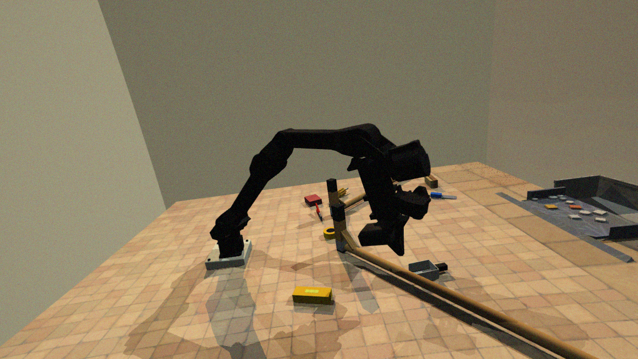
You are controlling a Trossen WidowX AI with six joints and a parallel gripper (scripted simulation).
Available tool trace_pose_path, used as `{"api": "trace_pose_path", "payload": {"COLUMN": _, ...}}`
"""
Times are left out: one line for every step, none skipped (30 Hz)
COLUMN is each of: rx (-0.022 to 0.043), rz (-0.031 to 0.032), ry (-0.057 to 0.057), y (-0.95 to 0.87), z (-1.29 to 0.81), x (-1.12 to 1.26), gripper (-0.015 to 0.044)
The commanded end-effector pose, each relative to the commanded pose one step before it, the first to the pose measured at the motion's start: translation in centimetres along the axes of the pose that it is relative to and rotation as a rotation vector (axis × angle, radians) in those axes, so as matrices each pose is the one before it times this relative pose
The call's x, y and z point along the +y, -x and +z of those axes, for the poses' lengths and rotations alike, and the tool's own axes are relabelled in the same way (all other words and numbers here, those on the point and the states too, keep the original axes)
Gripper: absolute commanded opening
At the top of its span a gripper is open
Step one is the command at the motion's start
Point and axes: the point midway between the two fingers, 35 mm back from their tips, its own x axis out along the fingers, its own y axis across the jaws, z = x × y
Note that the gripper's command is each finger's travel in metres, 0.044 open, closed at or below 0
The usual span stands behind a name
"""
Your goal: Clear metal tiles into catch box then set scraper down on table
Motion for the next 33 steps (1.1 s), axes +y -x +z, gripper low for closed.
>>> {"api": "trace_pose_path", "payload": {"rx": 0.00750, "rz": 0.00331, "ry": 0.0058, "y": -1.067, "z": -0.171, "x": 0.025, "gripper": 0.0000}}
{"api": "trace_pose_path", "payload": {"rx": 0.00093, "rz": -0.00010, "ry": 0.0002, "y": -0.256, "z": -0.023, "x": -0.001, "gripper": 0.0000}}
{"api": "trace_pose_path", "payload": {"rx": 0.00094, "rz": -0.00010, "ry": 0.0002, "y": -0.255, "z": -0.025, "x": -0.001, "gripper": 0.0000}}
{"api": "trace_pose_path", "payload": {"rx": 0.00094, "rz": -0.00010, "ry": 0.0002, "y": -0.255, "z": -0.027, "x": -0.001, "gripper": 0.0000}}
{"api": "trace_pose_path", "payload": {"rx": 0.00094, "rz": -0.00010, "ry": 0.0002, "y": -0.255, "z": -0.028, "x": -0.001, "gripper": 0.0000}}
{"api": "trace_pose_path", "payload": {"rx": 0.00094, "rz": -0.00010, "ry": 0.0002, "y": -0.255, "z": -0.030, "x": -0.001, "gripper": 0.0000}}
{"api": "trace_pose_path", "payload": {"rx": 0.00094, "rz": -0.00010, "ry": 0.0002, "y": -0.255, "z": -0.032, "x": -0.001, "gripper": 0.0000}}
{"api": "trace_pose_path", "payload": {"rx": 0.00094, "rz": -0.00010, "ry": 0.0002, "y": -0.255, "z": -0.034, "x": -0.001, "gripper": 0.0000}}
{"api": "trace_pose_path", "payload": {"rx": 0.00095, "rz": -0.00010, "ry": 0.0002, "y": -0.255, "z": -0.035, "x": -0.001, "gripper": 0.0000}}
{"api": "trace_pose_path", "payload": {"rx": 0.00095, "rz": -0.00010, "ry": 0.0002, "y": -0.254, "z": -0.037, "x": -0.001, "gripper": 0.0000}}
{"api": "trace_pose_path", "payload": {"rx": 0.00095, "rz": -0.00010, "ry": 0.0002, "y": -0.254, "z": -0.039, "x": -0.001, "gripper": 0.0000}}
{"api": "trace_pose_path", "payload": {"rx": 0.00095, "rz": -0.00010, "ry": 0.0002, "y": -0.254, "z": -0.041, "x": -0.001, "gripper": 0.0000}}
{"api": "trace_pose_path", "payload": {"rx": 0.00095, "rz": -0.00010, "ry": 0.0002, "y": -0.254, "z": -0.043, "x": -0.001, "gripper": 0.0000}}
{"api": "trace_pose_path", "payload": {"rx": 0.00096, "rz": -0.00010, "ry": 0.0002, "y": -0.254, "z": -0.044, "x": -0.001, "gripper": 0.0000}}
{"api": "trace_pose_path", "payload": {"rx": 0.00096, "rz": -0.00010, "ry": 0.0002, "y": -0.253, "z": -0.046, "x": -0.001, "gripper": 0.0000}}
{"api": "trace_pose_path", "payload": {"rx": 0.00096, "rz": -0.00010, "ry": 0.0002, "y": -0.253, "z": -0.048, "x": 0.000, "gripper": 0.0000}}
{"api": "trace_pose_path", "payload": {"rx": 0.00096, "rz": -0.00010, "ry": 0.0002, "y": -0.253, "z": -0.050, "x": 0.000, "gripper": 0.0000}}
{"api": "trace_pose_path", "payload": {"rx": 0.00096, "rz": -0.00010, "ry": 0.0002, "y": -0.252, "z": -0.052, "x": 0.000, "gripper": 0.0000}}
{"api": "trace_pose_path", "payload": {"rx": 0.00097, "rz": -0.00010, "ry": 0.0002, "y": -0.252, "z": -0.053, "x": 0.000, "gripper": 0.0000}}
{"api": "trace_pose_path", "payload": {"rx": 0.00097, "rz": -0.00010, "ry": 0.0002, "y": -0.252, "z": -0.055, "x": 0.000, "gripper": 0.0000}}
{"api": "trace_pose_path", "payload": {"rx": 0.00097, "rz": -0.00010, "ry": 0.0002, "y": -0.252, "z": -0.057, "x": 0.000, "gripper": 0.0000}}
{"api": "trace_pose_path", "payload": {"rx": 0.00097, "rz": -0.00010, "ry": 0.0002, "y": -0.251, "z": -0.059, "x": 0.000, "gripper": 0.0000}}
{"api": "trace_pose_path", "payload": {"rx": 0.00097, "rz": -0.00010, "ry": 0.0002, "y": -0.251, "z": -0.060, "x": 0.000, "gripper": 0.0000}}
{"api": "trace_pose_path", "payload": {"rx": 0.00097, "rz": -0.00010, "ry": 0.0002, "y": -0.250, "z": -0.062, "x": 0.000, "gripper": 0.0000}}
{"api": "trace_pose_path", "payload": {"rx": 0.00098, "rz": -0.00010, "ry": 0.0002, "y": -0.250, "z": -0.064, "x": 0.000, "gripper": 0.0000}}
{"api": "trace_pose_path", "payload": {"rx": 0.00098, "rz": -0.00010, "ry": 0.0002, "y": -0.250, "z": -0.066, "x": 0.000, "gripper": 0.0000}}
{"api": "trace_pose_path", "payload": {"rx": 0.00098, "rz": -0.00010, "ry": 0.0002, "y": -0.249, "z": -0.067, "x": 0.000, "gripper": 0.0000}}
{"api": "trace_pose_path", "payload": {"rx": 0.00098, "rz": -0.00010, "ry": 0.0002, "y": -0.249, "z": -0.069, "x": 0.000, "gripper": 0.0000}}
{"api": "trace_pose_path", "payload": {"rx": 0.00098, "rz": -0.00010, "ry": 0.0002, "y": -0.248, "z": -0.071, "x": 0.000, "gripper": 0.0000}}
{"api": "trace_pose_path", "payload": {"rx": 0.00099, "rz": -0.00010, "ry": 0.0002, "y": -0.248, "z": -0.073, "x": 0.000, "gripper": 0.0000}}
{"api": "trace_pose_path", "payload": {"rx": 0.00099, "rz": -0.00010, "ry": 0.0002, "y": -0.247, "z": -0.074, "x": 0.000, "gripper": 0.0000}}
{"api": "trace_pose_path", "payload": {"rx": 0.00099, "rz": -0.00010, "ry": 0.0002, "y": -0.247, "z": -0.076, "x": 0.000, "gripper": 0.0000}}
{"api": "trace_pose_path", "payload": {"rx": 0.00099, "rz": -0.00010, "ry": 0.0002, "y": -0.246, "z": -0.078, "x": 0.000, "gripper": 0.0000}}
